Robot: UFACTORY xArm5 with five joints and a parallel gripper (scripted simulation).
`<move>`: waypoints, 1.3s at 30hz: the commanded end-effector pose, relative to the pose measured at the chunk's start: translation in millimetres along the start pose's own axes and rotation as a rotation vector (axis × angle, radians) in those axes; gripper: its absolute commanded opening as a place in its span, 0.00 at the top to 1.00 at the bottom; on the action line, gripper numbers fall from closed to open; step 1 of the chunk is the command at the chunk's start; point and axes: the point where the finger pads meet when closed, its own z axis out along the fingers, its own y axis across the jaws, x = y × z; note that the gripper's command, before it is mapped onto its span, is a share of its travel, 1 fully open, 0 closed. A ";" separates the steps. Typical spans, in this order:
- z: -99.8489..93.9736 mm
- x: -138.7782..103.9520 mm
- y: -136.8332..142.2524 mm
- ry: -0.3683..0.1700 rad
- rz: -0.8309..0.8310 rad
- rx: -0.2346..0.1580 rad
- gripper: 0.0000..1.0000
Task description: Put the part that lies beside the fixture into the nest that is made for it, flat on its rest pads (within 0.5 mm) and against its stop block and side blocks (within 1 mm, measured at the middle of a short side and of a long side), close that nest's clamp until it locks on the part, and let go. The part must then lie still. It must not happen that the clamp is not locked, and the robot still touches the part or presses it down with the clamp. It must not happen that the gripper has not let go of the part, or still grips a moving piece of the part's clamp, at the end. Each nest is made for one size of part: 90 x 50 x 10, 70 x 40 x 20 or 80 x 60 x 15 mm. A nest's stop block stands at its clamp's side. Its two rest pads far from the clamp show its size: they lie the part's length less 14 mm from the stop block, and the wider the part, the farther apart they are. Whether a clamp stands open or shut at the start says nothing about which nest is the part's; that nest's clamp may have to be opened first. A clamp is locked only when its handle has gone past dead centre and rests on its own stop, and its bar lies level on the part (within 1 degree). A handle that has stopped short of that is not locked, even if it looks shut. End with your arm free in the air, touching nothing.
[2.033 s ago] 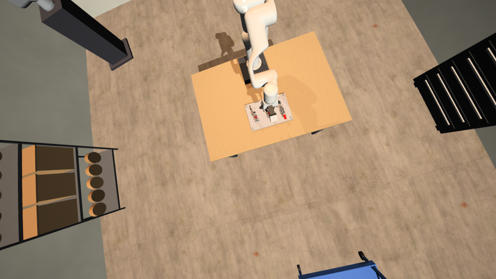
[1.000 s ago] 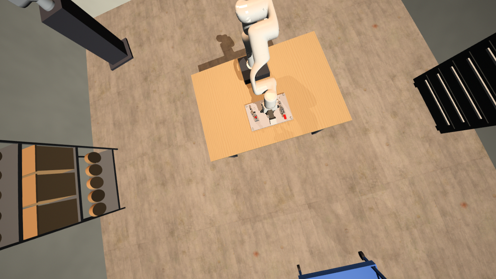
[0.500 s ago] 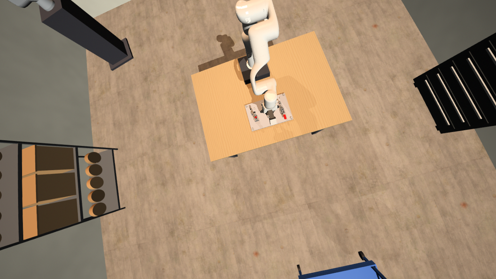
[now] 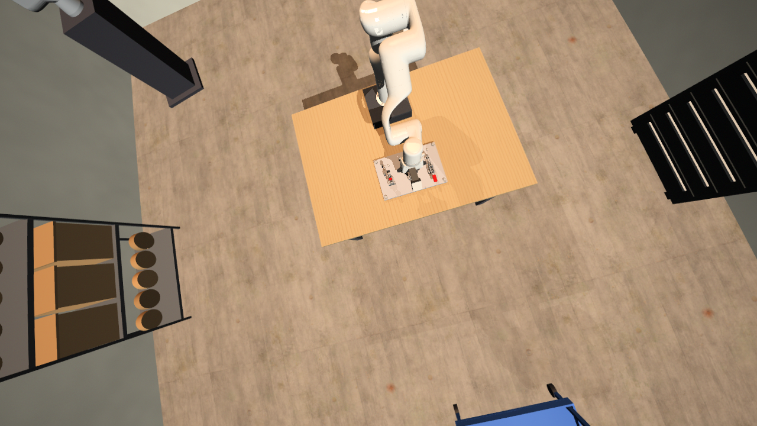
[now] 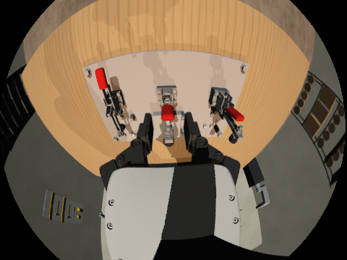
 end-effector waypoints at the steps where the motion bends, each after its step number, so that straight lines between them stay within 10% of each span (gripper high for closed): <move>1: -1.4 1.3 0.0 0.004 0.000 0.000 0.53; 39: 33.6 2.9 -0.9 0.004 0.000 0.000 0.53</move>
